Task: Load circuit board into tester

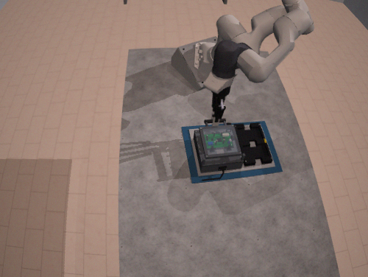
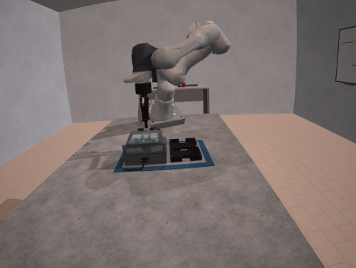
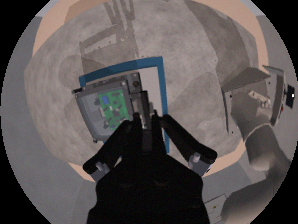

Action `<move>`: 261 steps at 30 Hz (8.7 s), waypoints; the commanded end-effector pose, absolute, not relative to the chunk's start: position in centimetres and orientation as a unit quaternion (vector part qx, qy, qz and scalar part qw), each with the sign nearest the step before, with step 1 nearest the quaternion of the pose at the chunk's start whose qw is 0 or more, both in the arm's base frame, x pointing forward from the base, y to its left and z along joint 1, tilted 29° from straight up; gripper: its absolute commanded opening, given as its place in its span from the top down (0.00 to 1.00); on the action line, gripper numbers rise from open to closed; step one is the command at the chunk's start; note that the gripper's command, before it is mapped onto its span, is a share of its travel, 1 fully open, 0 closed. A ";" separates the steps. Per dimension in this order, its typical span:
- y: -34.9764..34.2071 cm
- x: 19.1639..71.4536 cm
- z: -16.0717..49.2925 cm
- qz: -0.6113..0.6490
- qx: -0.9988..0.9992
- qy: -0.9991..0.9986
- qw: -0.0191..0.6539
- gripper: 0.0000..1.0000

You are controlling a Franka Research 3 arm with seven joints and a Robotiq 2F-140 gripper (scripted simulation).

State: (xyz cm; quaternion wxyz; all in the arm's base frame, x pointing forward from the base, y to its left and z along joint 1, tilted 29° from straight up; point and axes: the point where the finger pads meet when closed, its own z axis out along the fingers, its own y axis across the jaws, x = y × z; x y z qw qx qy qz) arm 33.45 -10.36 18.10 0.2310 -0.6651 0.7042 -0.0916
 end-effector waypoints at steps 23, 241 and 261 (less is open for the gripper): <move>-10.3 33.6 18.0 -0.092 -0.665 0.704 0.232 1.00; -11.6 30.3 24.4 -0.092 -0.665 0.704 0.232 0.70; -11.9 29.5 26.0 -0.092 -0.665 0.704 0.232 0.70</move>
